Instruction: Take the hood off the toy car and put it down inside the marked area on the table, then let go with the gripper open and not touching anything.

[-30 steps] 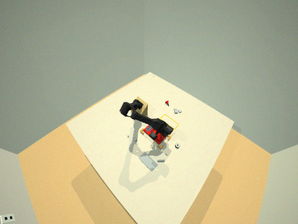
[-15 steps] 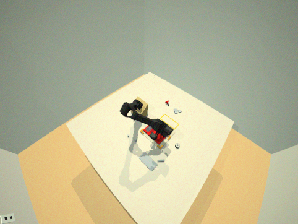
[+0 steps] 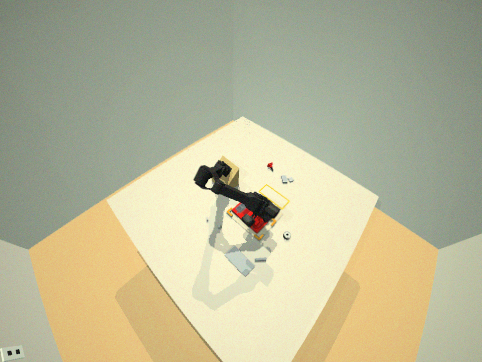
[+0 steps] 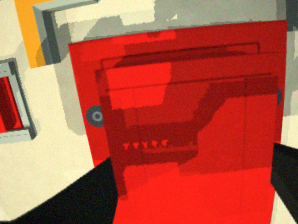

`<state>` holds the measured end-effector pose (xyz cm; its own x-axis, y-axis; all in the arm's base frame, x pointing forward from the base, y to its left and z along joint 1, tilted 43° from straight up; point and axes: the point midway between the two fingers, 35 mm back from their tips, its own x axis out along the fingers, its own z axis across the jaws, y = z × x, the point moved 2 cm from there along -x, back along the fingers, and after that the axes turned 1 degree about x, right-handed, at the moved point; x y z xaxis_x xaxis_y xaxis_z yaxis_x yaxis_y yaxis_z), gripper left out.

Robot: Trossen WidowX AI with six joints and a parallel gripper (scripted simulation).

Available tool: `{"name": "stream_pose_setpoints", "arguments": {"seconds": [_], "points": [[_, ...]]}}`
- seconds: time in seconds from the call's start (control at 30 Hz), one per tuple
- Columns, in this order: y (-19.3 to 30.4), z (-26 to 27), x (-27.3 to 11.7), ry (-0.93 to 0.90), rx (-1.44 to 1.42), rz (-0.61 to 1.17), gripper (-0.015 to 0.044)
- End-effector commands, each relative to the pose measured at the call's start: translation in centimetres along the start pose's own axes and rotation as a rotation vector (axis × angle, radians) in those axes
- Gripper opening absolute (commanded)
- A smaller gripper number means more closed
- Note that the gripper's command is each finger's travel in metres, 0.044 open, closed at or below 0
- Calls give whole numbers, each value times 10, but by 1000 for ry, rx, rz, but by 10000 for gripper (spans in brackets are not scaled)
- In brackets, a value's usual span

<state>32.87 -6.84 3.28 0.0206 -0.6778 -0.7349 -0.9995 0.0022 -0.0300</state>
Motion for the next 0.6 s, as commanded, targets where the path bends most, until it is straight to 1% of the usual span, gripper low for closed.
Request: {"name": "stream_pose_setpoints", "arguments": {"seconds": [0.0,0.23,0.27,0.57], "points": [[0,0,-1,1,1,0,196],[0,0,-5,0,1,0,12],[0,0,-6,0,1,0,0],[0,0,-11,-1,0,0,0]]}}
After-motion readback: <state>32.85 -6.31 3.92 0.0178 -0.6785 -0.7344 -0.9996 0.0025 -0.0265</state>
